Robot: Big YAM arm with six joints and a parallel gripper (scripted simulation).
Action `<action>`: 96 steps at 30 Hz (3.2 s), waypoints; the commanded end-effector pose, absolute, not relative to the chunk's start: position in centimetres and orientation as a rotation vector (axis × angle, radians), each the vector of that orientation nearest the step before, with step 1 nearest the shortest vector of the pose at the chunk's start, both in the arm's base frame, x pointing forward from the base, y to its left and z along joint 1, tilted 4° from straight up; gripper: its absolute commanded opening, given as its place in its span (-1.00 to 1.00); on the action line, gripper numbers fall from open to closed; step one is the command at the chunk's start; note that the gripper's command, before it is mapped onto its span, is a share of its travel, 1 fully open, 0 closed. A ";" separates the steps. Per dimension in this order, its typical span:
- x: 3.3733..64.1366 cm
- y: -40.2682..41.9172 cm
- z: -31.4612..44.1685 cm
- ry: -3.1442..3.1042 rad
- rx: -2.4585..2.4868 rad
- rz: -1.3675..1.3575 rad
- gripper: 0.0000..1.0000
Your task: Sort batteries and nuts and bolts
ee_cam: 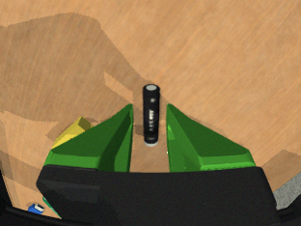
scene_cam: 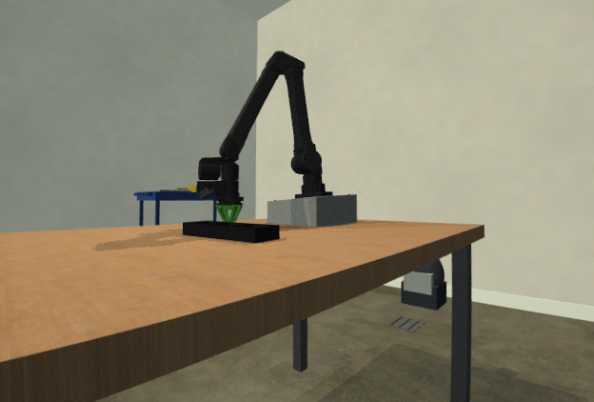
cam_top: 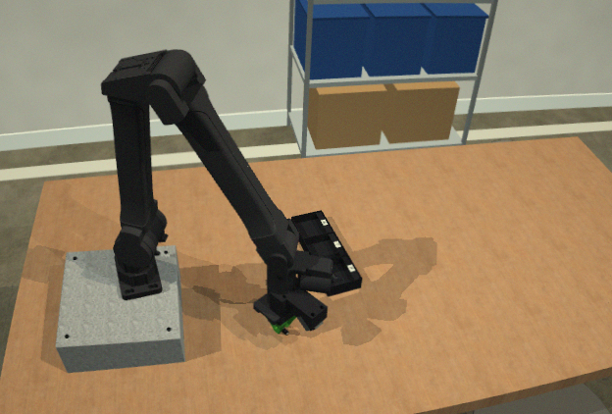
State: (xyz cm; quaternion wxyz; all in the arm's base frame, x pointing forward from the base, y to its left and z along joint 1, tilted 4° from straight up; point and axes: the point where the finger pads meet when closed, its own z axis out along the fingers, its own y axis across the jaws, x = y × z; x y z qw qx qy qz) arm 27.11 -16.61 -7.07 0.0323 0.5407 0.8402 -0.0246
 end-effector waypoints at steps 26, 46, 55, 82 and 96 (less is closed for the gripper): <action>26.9 -16.8 -6.5 2.574 1.645 -0.071 -0.92; 26.7 -16.5 -5.7 2.584 1.649 -0.072 -0.92; 28.7 -17.0 -1.6 2.541 1.638 -0.066 -0.92; 27.8 -16.7 0.0 2.562 1.645 -0.072 -0.92; 28.7 -16.8 0.1 2.565 1.651 -0.069 -0.92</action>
